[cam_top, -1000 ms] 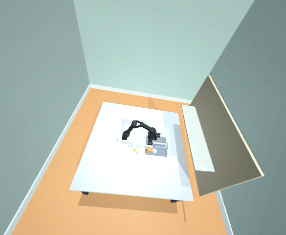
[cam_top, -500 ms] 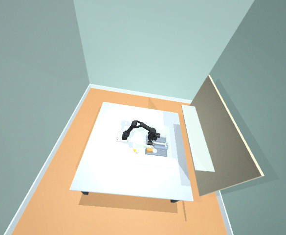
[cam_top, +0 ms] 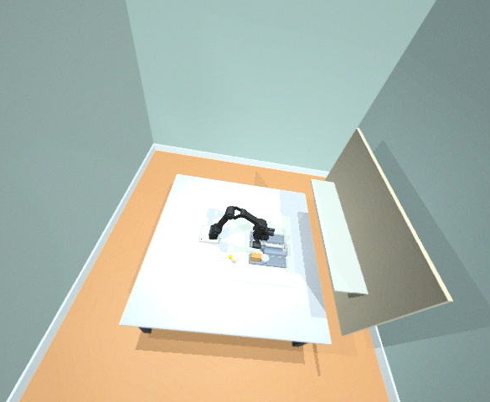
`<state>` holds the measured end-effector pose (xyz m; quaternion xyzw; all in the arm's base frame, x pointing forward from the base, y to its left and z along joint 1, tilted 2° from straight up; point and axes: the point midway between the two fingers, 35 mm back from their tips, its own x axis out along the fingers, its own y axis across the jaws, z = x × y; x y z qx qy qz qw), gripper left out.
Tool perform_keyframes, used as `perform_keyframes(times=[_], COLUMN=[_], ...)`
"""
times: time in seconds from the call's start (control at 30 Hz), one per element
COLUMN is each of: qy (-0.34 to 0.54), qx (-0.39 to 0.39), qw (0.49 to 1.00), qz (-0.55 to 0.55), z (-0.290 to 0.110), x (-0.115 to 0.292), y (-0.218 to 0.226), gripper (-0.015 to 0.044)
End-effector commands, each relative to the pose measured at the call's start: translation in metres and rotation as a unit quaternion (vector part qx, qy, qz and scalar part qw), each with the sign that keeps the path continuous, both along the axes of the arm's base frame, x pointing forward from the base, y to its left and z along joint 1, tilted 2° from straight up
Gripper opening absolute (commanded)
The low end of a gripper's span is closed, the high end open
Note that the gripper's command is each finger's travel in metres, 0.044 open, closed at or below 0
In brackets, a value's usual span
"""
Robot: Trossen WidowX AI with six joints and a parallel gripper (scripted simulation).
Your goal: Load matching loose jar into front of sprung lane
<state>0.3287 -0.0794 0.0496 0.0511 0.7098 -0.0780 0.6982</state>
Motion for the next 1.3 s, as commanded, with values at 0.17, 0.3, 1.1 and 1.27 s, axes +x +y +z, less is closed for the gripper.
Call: perform_keyframes(times=[0.17, 0.3, 1.1, 1.27], qy=[-0.010, -0.010, -0.010, -0.010], qx=[0.000, 0.000, 0.000, 0.000], qw=[1.000, 1.000, 1.000, 1.000], qz=[-0.001, -0.001, -0.001, -0.001], z=[-0.0025, -0.0039, -0.0098, -0.0098], x=[0.0040, 0.0037, 0.0011, 0.0002], y=[-0.0005, -0.0005, -0.0002, 0.0000], gripper=[0.0000, 0.0000, 0.0000, 0.0000])
